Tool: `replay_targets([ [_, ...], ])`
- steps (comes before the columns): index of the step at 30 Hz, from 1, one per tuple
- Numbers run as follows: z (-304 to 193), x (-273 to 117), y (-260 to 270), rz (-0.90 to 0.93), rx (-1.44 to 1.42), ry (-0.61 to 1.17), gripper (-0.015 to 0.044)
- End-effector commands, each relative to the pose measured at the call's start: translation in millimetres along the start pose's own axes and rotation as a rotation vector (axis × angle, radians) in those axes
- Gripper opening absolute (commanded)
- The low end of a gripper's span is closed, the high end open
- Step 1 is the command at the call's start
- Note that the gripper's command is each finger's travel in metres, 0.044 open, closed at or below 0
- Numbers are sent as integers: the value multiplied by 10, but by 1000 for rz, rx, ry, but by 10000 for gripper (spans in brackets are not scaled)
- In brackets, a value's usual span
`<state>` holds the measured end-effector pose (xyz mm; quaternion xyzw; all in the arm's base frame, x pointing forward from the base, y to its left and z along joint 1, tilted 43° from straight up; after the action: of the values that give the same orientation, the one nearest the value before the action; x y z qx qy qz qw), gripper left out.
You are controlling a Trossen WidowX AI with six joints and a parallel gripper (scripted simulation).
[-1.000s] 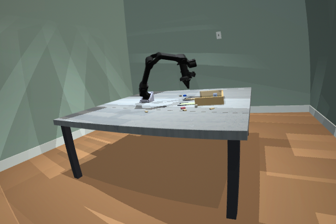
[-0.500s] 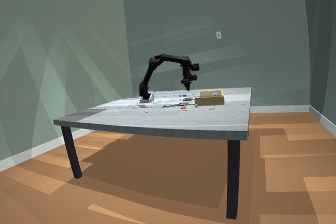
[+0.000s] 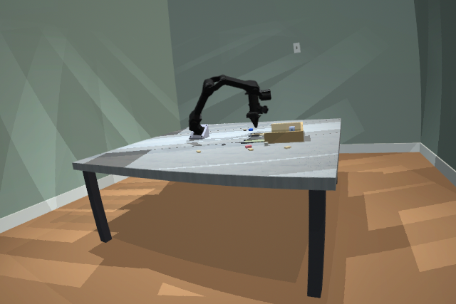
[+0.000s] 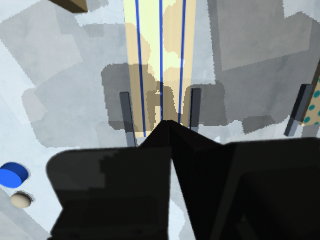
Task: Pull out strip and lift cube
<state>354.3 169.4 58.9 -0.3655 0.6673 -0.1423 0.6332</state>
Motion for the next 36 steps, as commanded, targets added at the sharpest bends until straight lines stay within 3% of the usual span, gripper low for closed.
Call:
replay_targets([
  [1, -8, 75, 12, -6, -8, 0, 0],
  [19, -34, 365, 19, -8, -7, 0, 0],
  [36, -35, 377, 19, -8, -7, 0, 0],
])
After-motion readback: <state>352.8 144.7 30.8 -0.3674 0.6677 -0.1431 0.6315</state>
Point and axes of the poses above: the point midway between the two fingers, 35 mm back from their tips, its own x axis out along the fingers, its own y axis across the jaws, z = x × y, the point moved 10 cm from there along -x, back along the fingers, and after that the axes turned 5 degrees about -x, right-handed, at the moved point
